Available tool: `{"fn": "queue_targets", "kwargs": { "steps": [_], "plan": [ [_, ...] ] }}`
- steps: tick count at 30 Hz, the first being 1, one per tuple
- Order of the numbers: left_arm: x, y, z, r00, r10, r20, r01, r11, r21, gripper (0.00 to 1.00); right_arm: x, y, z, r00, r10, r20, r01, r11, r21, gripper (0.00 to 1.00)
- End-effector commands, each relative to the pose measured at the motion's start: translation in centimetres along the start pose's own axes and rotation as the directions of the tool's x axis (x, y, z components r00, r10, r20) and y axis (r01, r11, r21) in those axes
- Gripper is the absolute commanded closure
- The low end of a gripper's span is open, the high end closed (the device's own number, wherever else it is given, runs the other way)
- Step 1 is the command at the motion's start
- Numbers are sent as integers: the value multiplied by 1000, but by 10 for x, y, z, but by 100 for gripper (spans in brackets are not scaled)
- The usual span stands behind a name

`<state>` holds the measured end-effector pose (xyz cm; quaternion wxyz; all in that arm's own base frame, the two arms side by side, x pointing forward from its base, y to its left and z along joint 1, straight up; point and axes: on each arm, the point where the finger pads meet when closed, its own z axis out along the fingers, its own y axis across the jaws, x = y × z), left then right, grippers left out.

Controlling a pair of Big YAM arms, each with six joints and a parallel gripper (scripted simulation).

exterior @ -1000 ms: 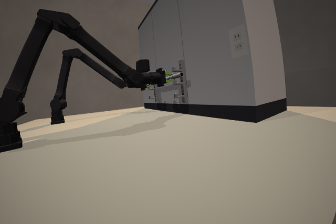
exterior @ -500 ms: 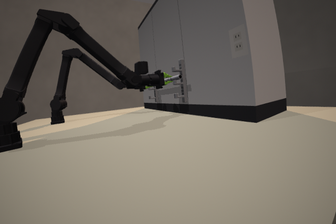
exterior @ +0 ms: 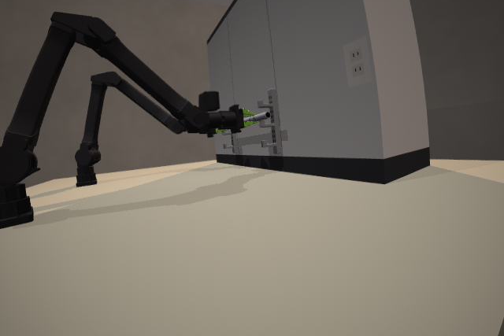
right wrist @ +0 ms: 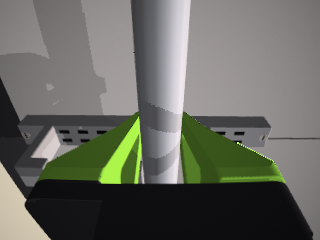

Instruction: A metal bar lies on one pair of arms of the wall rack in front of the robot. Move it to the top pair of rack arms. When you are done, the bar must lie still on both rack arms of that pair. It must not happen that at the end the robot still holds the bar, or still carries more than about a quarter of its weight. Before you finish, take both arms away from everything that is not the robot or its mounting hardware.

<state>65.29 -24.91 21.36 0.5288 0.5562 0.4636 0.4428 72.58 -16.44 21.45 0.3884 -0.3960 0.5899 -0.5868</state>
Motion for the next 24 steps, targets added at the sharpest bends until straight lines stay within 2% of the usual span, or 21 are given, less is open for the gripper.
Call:
{"fn": "queue_targets", "kwargs": {
  "steps": [1,10,24],
  "plan": [
    [1,49,-8,1000,-17,-4,17,996,-84,100,7,-49,-7,1000,26,-17,-24,996,91,100],
    [0,52,-16,1000,-17,-4,17,996,-84,100,8,-52,-15,1000,26,-17,-24,996,91,100],
    [0,54,-16,1000,-17,-4,17,996,-84,100,9,-53,-15,1000,26,-17,-24,996,91,100]
  ]
}}
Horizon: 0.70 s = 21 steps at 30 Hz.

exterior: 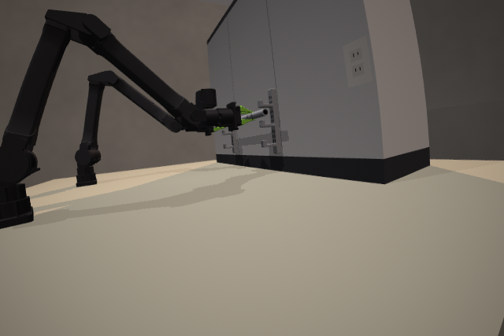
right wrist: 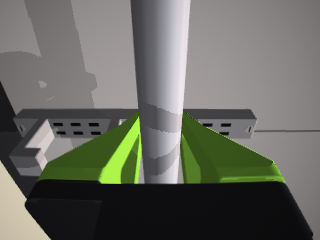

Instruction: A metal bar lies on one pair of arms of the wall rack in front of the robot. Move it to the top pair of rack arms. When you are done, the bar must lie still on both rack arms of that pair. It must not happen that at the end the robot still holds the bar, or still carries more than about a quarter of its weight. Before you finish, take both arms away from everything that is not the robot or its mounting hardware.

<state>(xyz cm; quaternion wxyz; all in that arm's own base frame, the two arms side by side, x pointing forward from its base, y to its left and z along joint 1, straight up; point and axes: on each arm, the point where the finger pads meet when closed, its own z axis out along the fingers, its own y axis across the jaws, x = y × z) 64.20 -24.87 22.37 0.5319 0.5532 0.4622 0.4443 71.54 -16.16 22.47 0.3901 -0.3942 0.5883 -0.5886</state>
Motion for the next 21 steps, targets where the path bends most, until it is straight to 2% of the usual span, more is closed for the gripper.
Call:
{"fn": "queue_targets", "kwargs": {
  "steps": [1,21],
  "plan": [
    [1,44,-4,1000,-15,-5,15,997,-75,100,7,-43,-4,1000,24,-17,-23,996,85,100],
    [1,44,-10,1000,-15,-5,15,997,-75,100,8,-42,-18,1000,24,-17,-23,996,85,100]
  ]
}}
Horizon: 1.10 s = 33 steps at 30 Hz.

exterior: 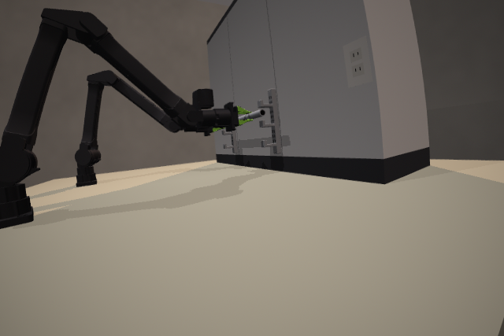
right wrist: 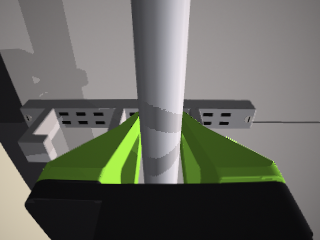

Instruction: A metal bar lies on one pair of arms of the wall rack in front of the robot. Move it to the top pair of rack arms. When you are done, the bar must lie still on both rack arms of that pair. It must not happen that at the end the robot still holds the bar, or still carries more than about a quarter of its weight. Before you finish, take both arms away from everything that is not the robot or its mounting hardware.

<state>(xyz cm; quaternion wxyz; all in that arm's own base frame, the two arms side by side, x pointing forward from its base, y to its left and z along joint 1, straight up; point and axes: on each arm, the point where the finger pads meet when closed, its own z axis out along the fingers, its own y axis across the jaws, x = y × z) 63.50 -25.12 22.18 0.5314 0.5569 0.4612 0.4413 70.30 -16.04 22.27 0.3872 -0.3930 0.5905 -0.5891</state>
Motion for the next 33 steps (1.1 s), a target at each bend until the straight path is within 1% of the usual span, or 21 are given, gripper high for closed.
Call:
{"fn": "queue_targets", "kwargs": {
  "steps": [1,33],
  "plan": [
    [4,46,-4,1000,-17,-12,16,997,-81,100,4,-44,-6,1000,25,-10,-24,996,88,100],
    [9,47,-5,1000,-17,-12,16,997,-81,100,0,-44,-7,1000,25,-10,-24,996,88,100]
  ]
}}
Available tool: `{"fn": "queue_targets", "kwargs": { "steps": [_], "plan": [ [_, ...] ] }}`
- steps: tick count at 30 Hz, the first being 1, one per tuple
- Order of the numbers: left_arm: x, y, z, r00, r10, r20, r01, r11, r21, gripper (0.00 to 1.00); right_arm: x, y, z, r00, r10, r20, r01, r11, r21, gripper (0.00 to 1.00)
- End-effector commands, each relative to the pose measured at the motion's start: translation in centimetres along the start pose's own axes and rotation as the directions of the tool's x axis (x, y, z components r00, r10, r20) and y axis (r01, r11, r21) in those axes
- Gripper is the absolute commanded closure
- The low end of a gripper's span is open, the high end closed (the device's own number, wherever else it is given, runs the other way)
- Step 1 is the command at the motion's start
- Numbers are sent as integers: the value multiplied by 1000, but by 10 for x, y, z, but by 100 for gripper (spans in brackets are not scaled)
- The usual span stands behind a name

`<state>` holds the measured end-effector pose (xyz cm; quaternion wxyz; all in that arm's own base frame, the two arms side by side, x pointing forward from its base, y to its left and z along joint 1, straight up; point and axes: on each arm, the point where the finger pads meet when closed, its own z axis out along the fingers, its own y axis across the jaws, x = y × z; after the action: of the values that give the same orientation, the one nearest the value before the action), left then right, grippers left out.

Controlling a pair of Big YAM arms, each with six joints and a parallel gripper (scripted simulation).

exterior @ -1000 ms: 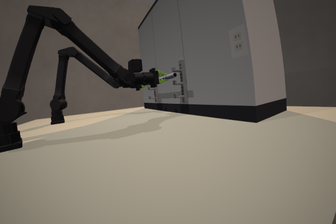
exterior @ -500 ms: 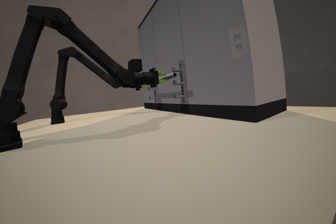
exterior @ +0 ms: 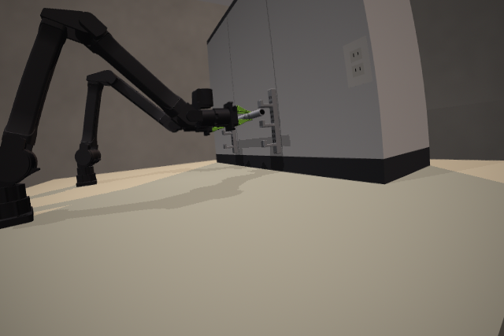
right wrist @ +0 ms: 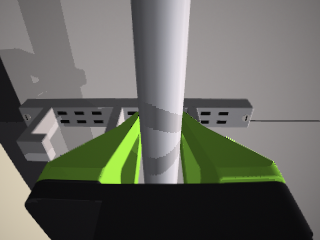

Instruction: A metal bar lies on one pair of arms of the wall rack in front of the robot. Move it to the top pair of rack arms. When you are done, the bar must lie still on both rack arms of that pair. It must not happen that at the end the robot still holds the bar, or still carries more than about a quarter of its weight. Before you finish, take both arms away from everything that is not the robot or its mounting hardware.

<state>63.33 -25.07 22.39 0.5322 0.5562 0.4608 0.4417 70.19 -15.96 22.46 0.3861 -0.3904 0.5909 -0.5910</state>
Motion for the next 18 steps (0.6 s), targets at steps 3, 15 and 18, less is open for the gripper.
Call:
{"fn": "queue_targets", "kwargs": {
  "steps": [3,15,18],
  "plan": [
    [9,45,-3,1000,-16,-12,15,997,-79,100,0,-42,-6,1000,24,-4,-24,996,85,100],
    [11,45,-3,1000,-16,-12,15,997,-79,100,-3,-41,-6,1000,24,-4,-24,996,85,100],
    [12,45,-3,1000,-16,-12,15,997,-79,100,-3,-41,-6,1000,24,-4,-24,996,85,100]
  ]
}}
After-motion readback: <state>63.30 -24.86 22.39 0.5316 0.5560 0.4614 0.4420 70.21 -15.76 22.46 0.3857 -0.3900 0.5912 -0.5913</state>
